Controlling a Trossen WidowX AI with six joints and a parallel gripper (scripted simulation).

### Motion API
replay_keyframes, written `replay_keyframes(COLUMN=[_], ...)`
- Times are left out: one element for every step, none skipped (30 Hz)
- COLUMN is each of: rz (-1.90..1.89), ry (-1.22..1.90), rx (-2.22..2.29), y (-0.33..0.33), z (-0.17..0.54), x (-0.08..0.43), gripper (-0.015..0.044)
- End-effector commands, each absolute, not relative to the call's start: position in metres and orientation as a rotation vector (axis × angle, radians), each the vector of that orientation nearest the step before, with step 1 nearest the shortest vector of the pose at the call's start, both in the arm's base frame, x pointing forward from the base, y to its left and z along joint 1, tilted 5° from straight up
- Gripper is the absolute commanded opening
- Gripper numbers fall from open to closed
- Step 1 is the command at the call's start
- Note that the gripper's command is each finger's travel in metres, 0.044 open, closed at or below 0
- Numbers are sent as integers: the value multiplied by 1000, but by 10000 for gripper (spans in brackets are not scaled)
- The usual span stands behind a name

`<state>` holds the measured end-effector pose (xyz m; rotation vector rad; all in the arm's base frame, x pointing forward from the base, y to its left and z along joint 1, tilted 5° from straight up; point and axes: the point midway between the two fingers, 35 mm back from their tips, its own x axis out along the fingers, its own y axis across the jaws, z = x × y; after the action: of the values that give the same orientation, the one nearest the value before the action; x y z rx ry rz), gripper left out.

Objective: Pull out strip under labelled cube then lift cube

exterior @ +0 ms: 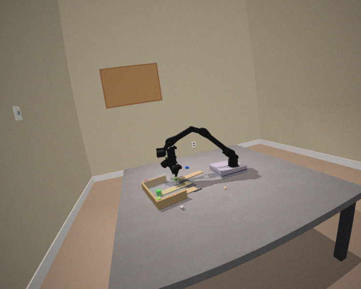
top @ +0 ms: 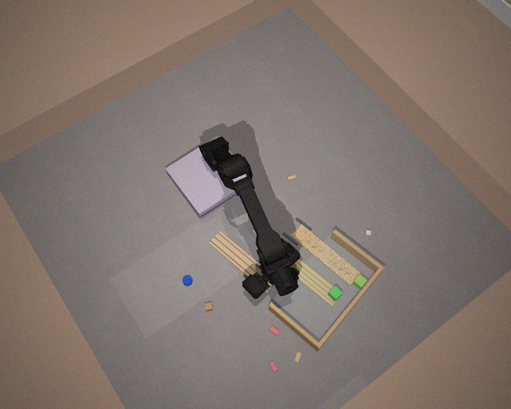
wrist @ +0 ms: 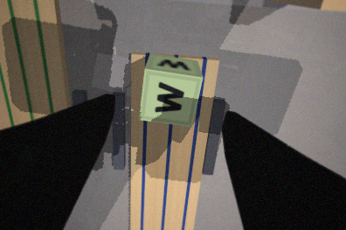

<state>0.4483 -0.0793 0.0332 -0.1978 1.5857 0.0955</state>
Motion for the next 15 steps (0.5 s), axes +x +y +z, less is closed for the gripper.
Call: replay_keyframes(rz=[95,95,95,95,95,95,95,95,95,95,95,95,95,95,95], ry=[1584,1584,1584,1584,1584,1584,1584,1584,1584,1584,1584,1584,1584,1584,1584], rx=[-194,-194,-194,-194,-194,-194,-194,-194,-194,-194,-194,-194,-194,-194,-194], y=[-80,-80,-80,-80,-80,-80,-80,-80,-81,-81,-81,-81,-81,-81,-81], z=[26,25,23,21,20,18,17,15,13,12,10,8,7,5,4], x=[449,449,449,449,448,448,448,448,448,448,448,448,448,448,448], gripper=[250,250,250,250,250,250,250,250,250,250,250,250,250,250,250])
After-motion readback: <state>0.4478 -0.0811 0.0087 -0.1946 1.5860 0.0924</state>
